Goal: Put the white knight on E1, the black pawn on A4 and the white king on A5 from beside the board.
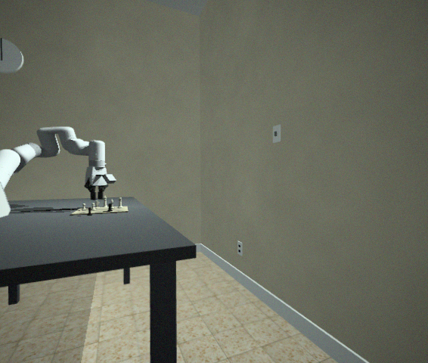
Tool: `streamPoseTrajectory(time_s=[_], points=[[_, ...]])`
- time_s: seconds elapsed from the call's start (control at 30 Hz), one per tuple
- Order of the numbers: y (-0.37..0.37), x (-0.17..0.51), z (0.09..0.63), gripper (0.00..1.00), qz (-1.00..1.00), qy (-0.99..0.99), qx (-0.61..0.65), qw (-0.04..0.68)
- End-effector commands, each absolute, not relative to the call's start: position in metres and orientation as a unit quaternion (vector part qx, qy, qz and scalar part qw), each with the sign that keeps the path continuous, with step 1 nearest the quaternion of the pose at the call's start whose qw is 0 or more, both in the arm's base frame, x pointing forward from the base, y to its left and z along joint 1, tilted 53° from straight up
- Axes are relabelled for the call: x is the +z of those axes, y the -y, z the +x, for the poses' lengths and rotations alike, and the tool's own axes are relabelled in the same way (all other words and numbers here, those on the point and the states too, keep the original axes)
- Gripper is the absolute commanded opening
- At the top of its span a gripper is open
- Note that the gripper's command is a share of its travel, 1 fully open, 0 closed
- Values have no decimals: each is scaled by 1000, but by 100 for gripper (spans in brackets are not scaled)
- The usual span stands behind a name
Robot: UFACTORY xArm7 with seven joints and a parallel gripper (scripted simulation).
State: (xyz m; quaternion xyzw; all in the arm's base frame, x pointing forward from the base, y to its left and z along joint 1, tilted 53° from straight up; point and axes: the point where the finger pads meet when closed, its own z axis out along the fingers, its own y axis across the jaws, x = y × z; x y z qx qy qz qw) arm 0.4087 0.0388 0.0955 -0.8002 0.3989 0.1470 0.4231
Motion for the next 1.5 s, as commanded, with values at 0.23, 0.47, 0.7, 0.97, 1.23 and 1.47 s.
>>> streamPoseTrajectory(time_s=[0.23, 0.47, 0.7, 0.97, 1.23, 1.47], points=[[-37, 96, 409, 39, -800, -400, 145, 423], [-37, 96, 410, 39, -800, -400, 145, 423], [-43, 92, 410, 39, -800, -400, 145, 423], [-52, 85, 412, 39, -800, -400, 145, 423], [-63, 77, 413, 39, -800, -400, 145, 423], [-64, 76, 413, 39, -800, -400, 145, 423]])
